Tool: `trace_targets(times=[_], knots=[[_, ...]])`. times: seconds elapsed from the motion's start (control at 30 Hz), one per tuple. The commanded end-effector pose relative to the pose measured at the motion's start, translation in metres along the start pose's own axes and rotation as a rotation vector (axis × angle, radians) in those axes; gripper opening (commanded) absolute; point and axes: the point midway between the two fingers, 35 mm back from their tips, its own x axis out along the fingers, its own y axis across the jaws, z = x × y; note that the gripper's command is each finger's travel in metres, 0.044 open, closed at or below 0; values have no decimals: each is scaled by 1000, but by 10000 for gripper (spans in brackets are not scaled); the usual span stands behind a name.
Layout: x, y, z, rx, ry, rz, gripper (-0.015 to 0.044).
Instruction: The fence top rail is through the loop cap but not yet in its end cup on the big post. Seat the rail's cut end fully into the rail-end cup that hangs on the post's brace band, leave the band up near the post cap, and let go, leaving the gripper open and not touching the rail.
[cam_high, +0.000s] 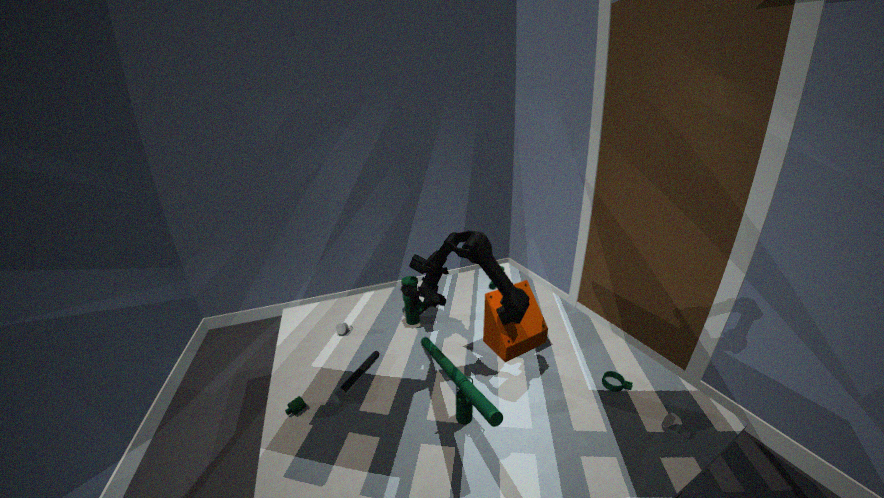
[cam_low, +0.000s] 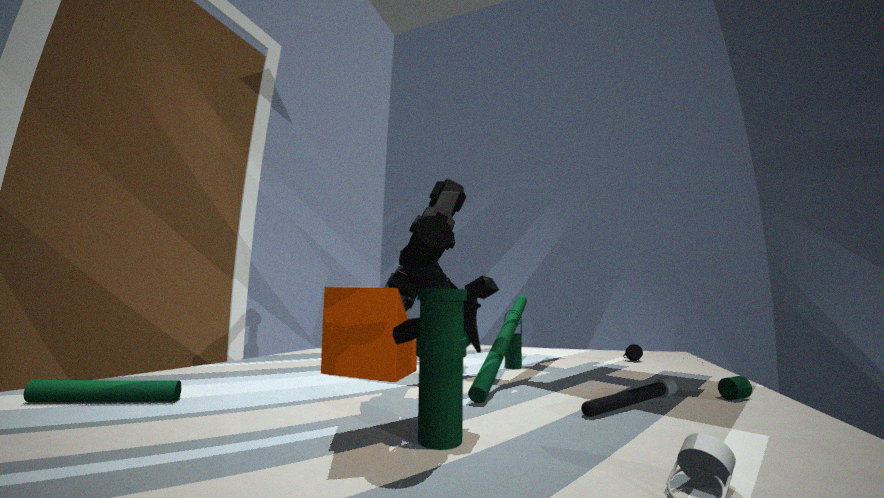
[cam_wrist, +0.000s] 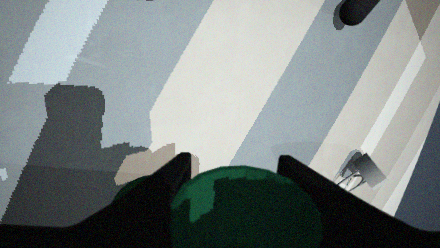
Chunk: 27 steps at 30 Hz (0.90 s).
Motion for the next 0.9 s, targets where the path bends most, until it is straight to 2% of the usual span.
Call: trace_targets(times=[0.0, 0.87], knots=[[2, -2, 1, 14, 8, -2, 0], [4, -6, 0, 61, 34, 1, 0]])
